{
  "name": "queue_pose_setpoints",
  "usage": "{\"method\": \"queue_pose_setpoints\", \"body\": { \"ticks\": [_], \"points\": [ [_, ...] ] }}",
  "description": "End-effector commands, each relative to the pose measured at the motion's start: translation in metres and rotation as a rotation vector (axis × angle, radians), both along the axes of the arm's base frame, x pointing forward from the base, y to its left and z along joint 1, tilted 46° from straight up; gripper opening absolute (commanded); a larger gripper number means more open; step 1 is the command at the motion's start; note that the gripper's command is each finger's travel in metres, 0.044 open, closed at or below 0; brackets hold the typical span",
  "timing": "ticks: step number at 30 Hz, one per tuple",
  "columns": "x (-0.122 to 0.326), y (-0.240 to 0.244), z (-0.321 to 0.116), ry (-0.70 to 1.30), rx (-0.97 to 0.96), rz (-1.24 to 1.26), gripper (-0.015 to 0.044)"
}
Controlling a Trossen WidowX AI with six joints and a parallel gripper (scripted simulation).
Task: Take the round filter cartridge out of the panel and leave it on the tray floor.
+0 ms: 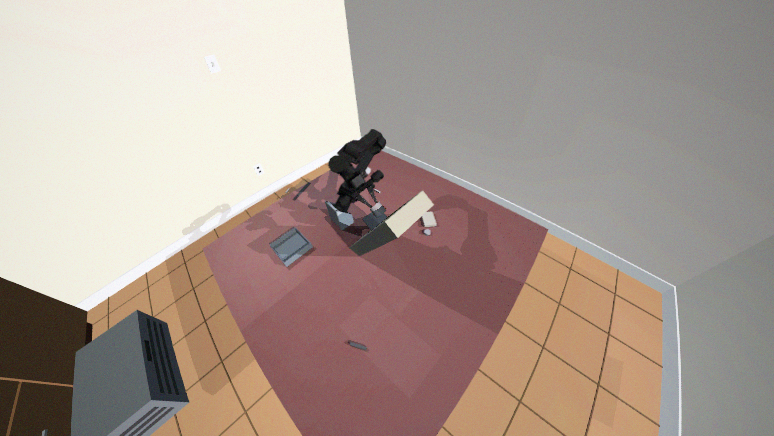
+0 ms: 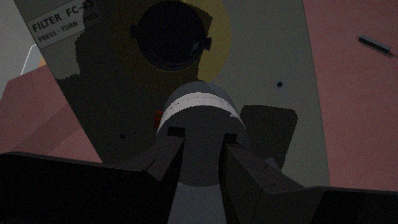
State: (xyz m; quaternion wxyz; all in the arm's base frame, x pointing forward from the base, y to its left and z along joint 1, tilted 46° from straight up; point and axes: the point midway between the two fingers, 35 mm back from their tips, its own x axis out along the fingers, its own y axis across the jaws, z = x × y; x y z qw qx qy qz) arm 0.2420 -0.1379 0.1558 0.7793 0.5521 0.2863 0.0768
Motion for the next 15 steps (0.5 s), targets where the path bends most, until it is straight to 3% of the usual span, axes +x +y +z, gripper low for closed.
{"method": "queue_pose_setpoints", "body": {
  "ticks": [1, 7, 11, 15],
  "points": [
    [-0.006, 0.008, -0.008, -0.009, -0.002, -0.001, 0.0],
    [-0.013, 0.018, -0.018, -0.009, -0.002, -0.001, 0.0],
    [-0.01, 0.015, -0.015, 0.002, 0.003, 0.0, 0.0098],
    [-0.01, 0.015, -0.015, 0.002, 0.003, 0.0, 0.0098]
  ]
}}
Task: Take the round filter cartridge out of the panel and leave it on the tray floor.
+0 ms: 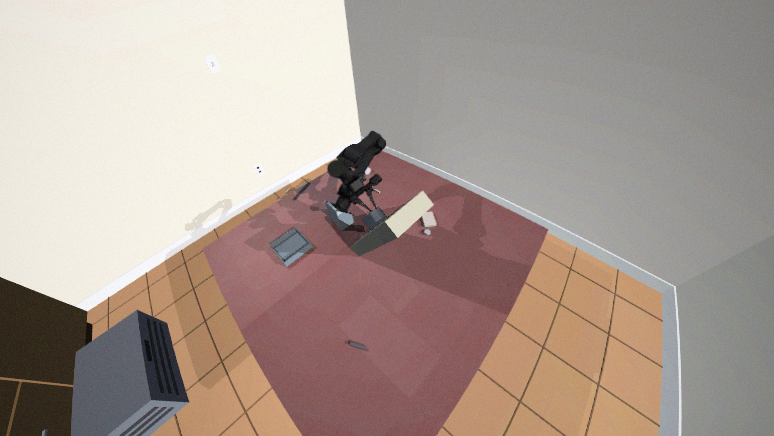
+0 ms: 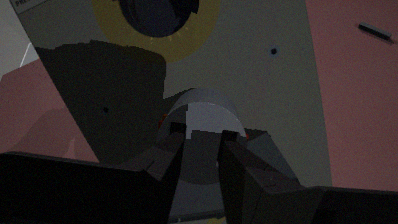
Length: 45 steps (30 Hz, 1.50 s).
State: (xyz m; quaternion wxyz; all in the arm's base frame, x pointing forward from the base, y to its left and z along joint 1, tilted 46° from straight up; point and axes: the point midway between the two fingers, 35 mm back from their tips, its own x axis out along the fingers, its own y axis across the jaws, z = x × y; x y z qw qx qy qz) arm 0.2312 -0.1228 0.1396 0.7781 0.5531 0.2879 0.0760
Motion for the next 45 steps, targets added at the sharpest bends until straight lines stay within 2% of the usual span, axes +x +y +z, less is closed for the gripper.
{"method": "queue_pose_setpoints", "body": {
  "ticks": [1, 9, 16, 20, 32, 36, 41, 45],
  "points": [
    [0.0, -0.001, 0.001, -0.002, 0.001, 0.0, 0.0098],
    [-0.001, 0.002, 0.0, -0.013, -0.004, -0.001, 0.0098],
    [0.03, -0.04, 0.044, -0.014, -0.004, -0.001, 0.0098],
    [0.034, -0.044, 0.049, -0.014, -0.004, -0.001, 0.0098],
    [0.028, -0.098, 0.101, -0.02, -0.02, -0.001, 0.0413],
    [0.023, -0.072, 0.071, 0.014, -0.138, 0.136, 0.0308],
    [-0.001, -0.017, 0.019, 0.035, -0.334, 0.478, 0.0305],
    [-0.006, -0.01, 0.013, 0.031, -0.355, 0.528, 0.0305]
  ]
}}
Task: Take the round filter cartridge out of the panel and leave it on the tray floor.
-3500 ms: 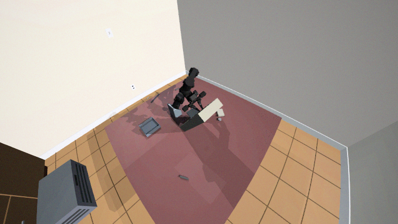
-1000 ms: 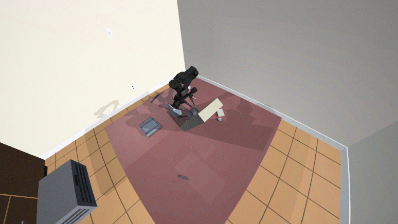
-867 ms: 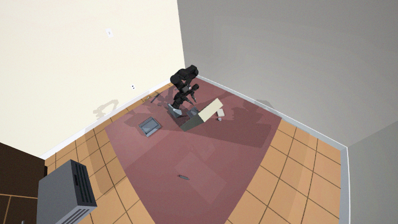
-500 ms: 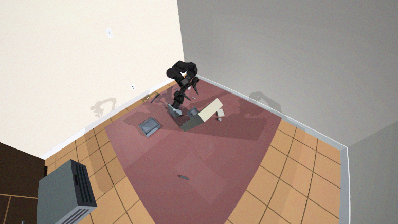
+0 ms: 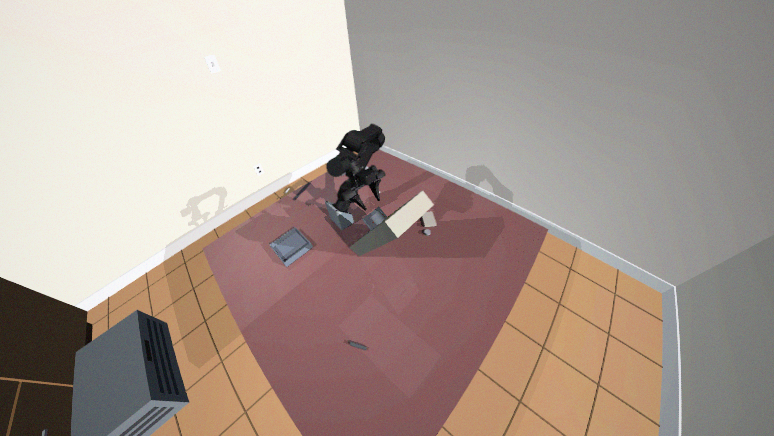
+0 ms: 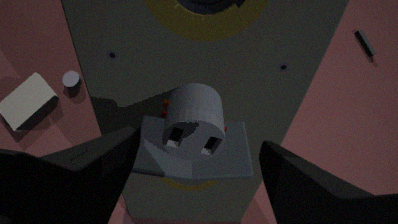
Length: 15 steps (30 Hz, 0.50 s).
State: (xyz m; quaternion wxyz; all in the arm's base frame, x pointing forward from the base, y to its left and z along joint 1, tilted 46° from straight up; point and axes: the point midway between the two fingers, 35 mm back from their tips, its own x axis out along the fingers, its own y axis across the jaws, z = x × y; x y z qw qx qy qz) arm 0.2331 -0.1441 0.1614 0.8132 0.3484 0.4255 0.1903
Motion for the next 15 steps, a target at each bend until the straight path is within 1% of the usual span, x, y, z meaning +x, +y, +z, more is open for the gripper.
{"method": "queue_pose_setpoints", "body": {
  "ticks": [1, 15],
  "points": [
    [-0.008, 0.012, -0.009, -0.001, -0.036, 0.081, 0.0305],
    [0.003, 0.023, -0.02, 0.001, -0.039, 0.08, 0.0305]
  ]
}}
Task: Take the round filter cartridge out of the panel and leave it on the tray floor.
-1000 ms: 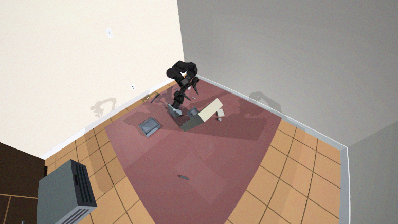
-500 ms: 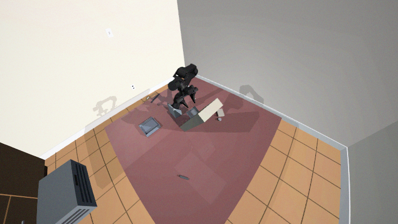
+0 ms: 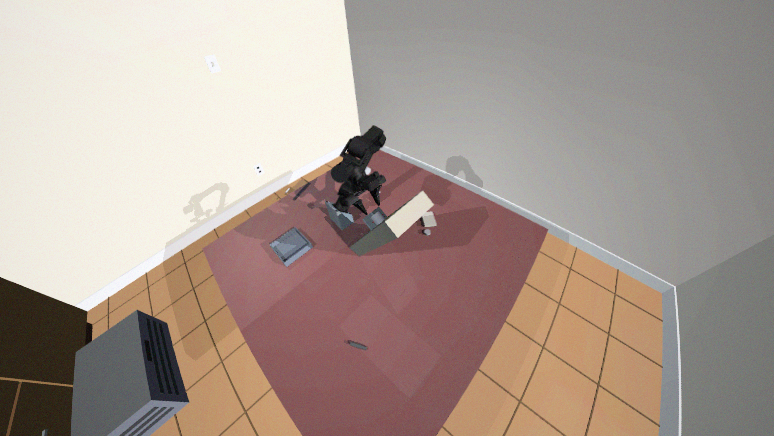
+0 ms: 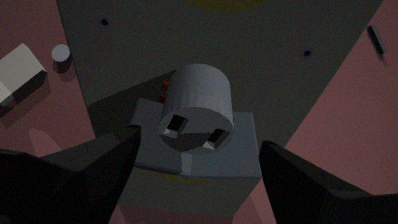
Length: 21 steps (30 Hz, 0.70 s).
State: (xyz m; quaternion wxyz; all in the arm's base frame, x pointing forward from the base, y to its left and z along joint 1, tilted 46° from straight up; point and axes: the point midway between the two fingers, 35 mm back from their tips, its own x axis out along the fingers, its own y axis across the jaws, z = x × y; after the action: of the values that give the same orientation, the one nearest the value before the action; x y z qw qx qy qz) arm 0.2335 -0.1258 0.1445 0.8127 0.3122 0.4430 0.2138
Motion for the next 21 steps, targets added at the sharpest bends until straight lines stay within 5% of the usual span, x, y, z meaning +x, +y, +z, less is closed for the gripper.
{"method": "queue_pose_setpoints", "body": {
  "ticks": [1, 21],
  "points": [
    [0.003, 0.005, -0.004, 0.002, 0.006, -0.001, 0.0305],
    [0.018, 0.025, -0.021, -0.002, 0.009, 0.0, 0.0305]
  ]
}}
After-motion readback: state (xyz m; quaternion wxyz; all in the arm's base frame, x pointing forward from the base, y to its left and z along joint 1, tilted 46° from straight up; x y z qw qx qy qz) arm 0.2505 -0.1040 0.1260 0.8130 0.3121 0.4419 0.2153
